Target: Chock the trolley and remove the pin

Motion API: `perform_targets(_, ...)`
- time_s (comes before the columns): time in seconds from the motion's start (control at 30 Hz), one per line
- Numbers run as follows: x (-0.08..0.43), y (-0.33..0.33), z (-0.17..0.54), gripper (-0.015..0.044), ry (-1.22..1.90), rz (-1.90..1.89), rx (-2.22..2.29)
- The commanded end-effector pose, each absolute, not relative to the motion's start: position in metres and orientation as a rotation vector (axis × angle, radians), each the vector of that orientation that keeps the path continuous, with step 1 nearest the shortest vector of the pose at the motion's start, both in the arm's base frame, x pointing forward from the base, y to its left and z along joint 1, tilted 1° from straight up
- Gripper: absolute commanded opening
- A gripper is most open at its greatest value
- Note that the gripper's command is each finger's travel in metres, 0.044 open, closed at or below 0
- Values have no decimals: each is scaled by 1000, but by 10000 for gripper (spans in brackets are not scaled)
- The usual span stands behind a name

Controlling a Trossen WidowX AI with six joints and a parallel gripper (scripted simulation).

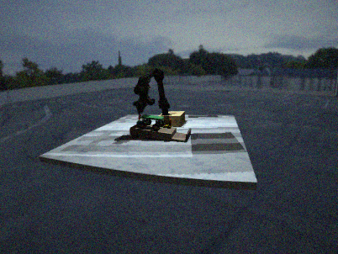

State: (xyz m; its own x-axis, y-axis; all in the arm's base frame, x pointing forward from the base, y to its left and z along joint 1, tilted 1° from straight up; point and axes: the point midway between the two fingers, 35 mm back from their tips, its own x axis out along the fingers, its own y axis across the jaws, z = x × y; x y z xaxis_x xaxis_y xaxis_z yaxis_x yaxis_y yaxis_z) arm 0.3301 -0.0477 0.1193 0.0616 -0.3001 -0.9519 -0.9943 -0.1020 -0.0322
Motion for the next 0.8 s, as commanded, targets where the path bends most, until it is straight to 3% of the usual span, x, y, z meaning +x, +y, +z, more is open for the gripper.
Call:
perform_targets(0.0,329,-51,112,190,1351,1089,-1534)
perform_targets(0.77,332,-58,87,190,1352,1088,-1535)
